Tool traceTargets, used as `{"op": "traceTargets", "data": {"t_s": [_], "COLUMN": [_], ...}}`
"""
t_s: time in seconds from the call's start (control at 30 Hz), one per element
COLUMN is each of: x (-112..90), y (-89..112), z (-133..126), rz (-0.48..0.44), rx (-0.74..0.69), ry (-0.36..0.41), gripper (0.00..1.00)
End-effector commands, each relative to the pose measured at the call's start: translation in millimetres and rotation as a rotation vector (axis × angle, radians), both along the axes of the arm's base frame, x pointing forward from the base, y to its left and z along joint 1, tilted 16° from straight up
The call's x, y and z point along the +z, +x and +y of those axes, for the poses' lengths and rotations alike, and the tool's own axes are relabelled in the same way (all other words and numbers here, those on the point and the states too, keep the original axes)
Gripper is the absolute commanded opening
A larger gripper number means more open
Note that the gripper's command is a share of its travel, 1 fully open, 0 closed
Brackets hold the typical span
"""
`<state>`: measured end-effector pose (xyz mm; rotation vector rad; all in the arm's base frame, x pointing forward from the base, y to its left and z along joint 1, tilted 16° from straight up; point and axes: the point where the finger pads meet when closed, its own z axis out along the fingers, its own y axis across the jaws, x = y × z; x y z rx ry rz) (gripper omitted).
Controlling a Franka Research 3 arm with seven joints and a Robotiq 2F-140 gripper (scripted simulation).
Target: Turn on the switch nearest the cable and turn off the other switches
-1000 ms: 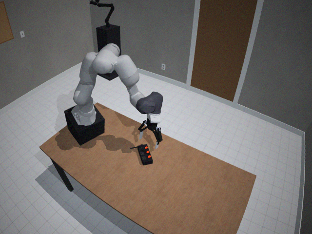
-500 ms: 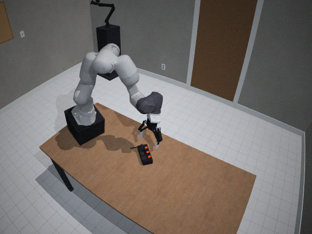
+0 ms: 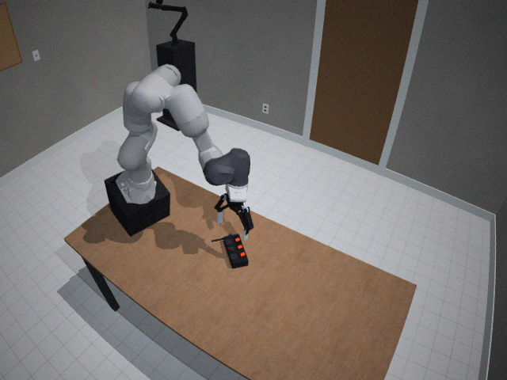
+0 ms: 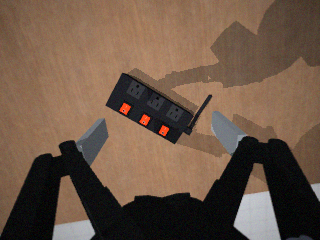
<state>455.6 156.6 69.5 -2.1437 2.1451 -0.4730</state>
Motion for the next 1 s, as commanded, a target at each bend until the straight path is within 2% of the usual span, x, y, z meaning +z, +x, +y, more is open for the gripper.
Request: {"op": "traceTargets", "data": {"t_s": [0.0, 0.23, 0.27, 0.43, 0.97], "x": [8.5, 8.5, 13.9, 16.4, 16.9], "y": [-6.1, -6.1, -11.2, -13.6, -14.0], "z": [-4.7, -4.7, -11.1, -14.2, -14.7], "rz": [0.019, 0.019, 0.013, 0.008, 0.007], "rx": [0.110, 0.110, 0.128, 0.137, 0.139], "ry": [0.050, 0.050, 0.078, 0.092, 0.094], "gripper": [1.00, 1.00, 1.00, 1.00, 1.00]}}
